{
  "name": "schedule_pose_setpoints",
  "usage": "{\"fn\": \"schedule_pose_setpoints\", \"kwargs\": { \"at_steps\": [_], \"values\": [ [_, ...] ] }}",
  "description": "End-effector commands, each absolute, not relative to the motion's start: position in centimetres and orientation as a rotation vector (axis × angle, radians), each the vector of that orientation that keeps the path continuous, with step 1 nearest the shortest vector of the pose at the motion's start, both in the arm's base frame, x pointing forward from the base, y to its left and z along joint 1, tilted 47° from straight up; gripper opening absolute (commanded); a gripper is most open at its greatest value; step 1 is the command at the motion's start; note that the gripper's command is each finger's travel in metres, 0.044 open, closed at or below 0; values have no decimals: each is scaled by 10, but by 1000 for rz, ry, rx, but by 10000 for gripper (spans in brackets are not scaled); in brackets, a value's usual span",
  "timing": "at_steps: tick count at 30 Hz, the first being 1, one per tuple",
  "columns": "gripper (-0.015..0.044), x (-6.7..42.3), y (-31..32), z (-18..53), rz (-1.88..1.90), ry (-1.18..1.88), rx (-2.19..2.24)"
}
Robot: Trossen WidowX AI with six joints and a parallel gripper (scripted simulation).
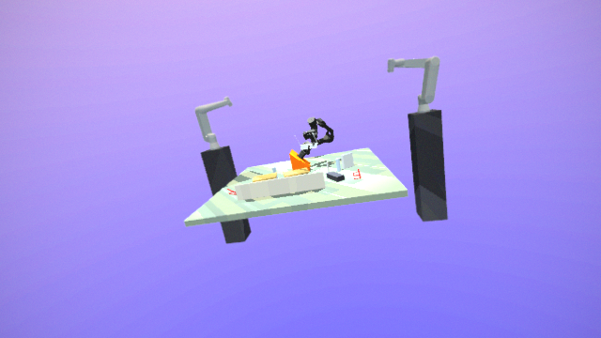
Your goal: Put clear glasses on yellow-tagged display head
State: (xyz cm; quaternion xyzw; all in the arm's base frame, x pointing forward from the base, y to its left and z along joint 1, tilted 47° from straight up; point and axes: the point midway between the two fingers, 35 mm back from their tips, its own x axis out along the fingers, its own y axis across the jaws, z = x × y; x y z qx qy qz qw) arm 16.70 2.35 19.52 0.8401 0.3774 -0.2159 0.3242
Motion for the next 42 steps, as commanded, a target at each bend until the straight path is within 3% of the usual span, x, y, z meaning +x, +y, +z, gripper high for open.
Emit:
{"fn": "schedule_pose_setpoints", "kwargs": {
  "at_steps": [1, 25, 42],
  "values": [
    [0, 167, 23, 195, -564, 990, 2199],
    [0, 168, 23, 195, -565, 995, 2195],
    [0, 195, 7, 180, -593, 1166, 2059]
  ]
}}
